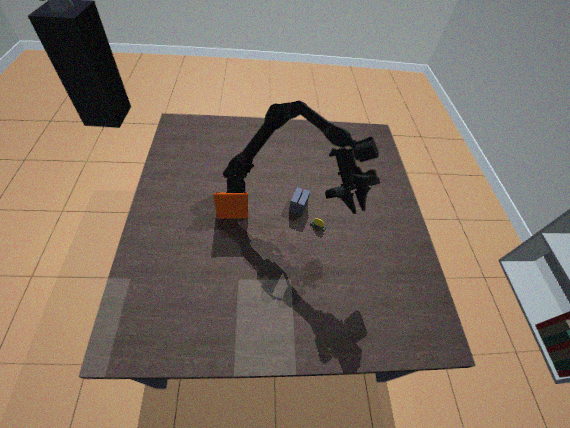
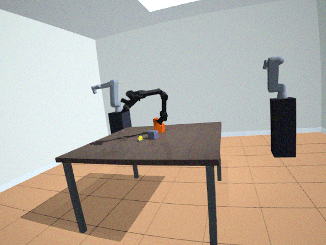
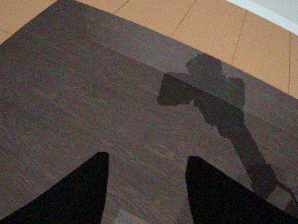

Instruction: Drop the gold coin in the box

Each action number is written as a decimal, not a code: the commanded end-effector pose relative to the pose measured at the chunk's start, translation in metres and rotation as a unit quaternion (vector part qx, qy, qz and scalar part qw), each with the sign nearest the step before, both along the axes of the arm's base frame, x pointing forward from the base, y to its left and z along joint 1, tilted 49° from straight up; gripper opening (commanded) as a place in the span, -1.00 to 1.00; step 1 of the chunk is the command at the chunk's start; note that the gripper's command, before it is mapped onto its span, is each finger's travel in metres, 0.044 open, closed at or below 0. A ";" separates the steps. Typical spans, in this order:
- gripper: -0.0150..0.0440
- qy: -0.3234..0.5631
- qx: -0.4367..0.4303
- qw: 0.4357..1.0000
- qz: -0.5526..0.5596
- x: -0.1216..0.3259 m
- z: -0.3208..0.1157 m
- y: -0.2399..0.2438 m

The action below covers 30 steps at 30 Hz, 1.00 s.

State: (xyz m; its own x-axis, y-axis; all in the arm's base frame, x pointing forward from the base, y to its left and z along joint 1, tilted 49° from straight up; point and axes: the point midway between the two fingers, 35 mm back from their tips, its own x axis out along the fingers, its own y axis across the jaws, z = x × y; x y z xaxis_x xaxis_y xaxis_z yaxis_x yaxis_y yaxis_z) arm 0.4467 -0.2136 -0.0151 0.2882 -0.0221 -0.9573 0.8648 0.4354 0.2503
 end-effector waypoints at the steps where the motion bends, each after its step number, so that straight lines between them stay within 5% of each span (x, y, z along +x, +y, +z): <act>1: 0.05 0.048 0.092 0.986 0.134 -0.026 -0.024 0.056; 11: 0.05 0.040 0.350 0.856 0.378 -0.093 -0.021 0.180; 30: 0.05 0.038 0.355 0.853 0.381 -0.093 -0.057 0.215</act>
